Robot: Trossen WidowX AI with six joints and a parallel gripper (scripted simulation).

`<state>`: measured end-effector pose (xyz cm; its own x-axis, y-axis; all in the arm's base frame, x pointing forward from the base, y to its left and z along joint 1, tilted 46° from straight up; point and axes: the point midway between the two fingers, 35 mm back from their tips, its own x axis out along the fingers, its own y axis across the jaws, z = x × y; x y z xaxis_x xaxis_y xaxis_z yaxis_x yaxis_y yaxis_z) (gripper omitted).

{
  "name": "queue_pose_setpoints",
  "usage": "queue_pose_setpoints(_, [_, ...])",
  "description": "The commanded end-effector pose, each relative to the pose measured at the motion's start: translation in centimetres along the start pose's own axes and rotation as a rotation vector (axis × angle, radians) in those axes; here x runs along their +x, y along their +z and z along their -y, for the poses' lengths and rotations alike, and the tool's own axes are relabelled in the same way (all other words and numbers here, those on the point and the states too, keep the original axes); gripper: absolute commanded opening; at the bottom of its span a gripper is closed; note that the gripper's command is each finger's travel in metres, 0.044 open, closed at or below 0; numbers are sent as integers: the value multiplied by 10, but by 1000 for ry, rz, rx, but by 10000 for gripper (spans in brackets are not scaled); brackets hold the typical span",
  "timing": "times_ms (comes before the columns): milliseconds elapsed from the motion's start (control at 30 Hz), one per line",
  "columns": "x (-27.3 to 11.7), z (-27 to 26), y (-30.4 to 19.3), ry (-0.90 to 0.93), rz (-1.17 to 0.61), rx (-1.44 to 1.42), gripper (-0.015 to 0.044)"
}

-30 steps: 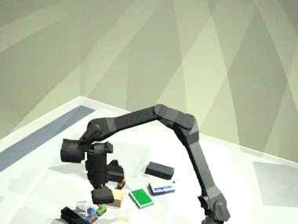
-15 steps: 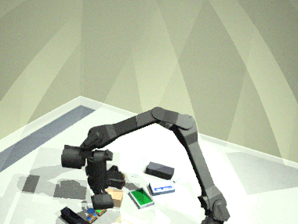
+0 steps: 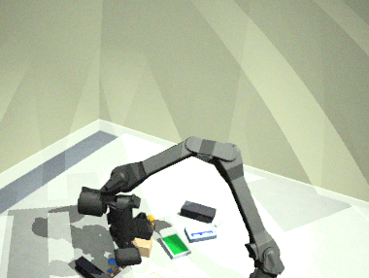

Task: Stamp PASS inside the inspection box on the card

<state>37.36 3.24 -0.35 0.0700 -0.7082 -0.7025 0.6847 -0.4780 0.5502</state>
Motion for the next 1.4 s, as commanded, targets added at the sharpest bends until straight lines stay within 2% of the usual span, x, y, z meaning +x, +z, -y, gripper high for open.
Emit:
queue_pose_setpoints(0, [6, 1, 2, 3, 5, -8, 221])
queue_pose_setpoints(200, [12, 2, 2, 3, 6, -8, 221])
queue_pose_setpoints(867, [10, 0, 1, 0, 3, 0, 88])
queue_pose_setpoints(967, [9, 0, 1, 0, 3, 0, 9])
queue_pose_setpoints(1000, [9, 0, 1, 0, 3, 0, 0])
queue_pose_setpoints(1367, [3, 0, 1, -1, 2, 0, 0])
